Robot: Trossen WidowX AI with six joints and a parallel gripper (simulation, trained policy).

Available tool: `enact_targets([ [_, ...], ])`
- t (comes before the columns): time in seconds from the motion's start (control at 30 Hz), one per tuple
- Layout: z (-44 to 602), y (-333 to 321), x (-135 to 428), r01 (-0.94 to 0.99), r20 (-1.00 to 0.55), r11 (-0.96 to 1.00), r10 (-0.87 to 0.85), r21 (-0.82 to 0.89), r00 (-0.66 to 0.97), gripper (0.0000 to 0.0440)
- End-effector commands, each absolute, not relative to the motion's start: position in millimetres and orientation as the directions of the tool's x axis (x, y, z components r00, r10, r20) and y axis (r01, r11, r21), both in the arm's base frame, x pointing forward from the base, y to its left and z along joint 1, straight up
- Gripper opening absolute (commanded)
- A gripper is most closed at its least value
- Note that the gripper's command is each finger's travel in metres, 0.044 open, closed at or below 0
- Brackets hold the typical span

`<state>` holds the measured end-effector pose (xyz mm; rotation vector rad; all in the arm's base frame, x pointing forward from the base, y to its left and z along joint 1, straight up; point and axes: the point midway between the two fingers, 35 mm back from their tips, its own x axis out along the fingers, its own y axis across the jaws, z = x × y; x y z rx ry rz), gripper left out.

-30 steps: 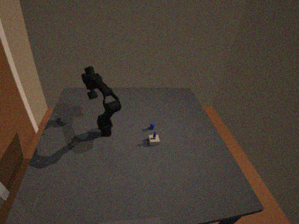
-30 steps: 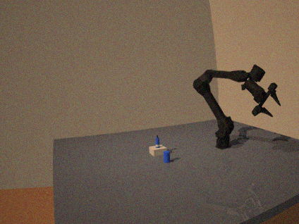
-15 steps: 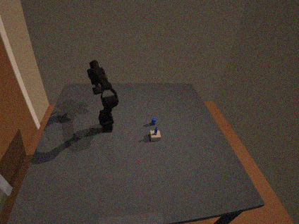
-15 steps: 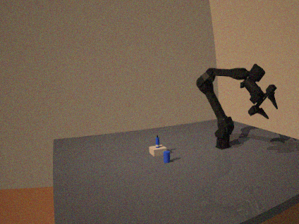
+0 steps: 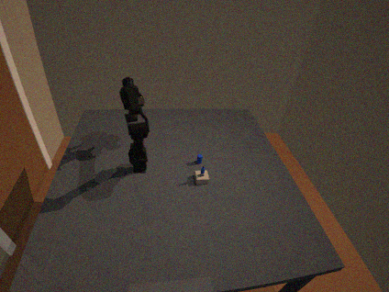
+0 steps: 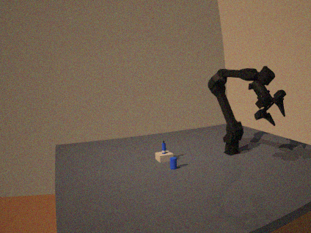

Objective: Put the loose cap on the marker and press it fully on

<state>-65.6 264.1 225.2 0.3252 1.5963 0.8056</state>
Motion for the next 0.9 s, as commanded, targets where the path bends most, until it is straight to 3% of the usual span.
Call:
enact_targets([
  [0.0,226,267,-57,-0.221,-0.768,0.736,0.613,0.64,-0.185,0.0329],
  [0.87,218,275,3,-0.101,-0.856,0.85,0.512,0.518,-0.076,0.033],
])
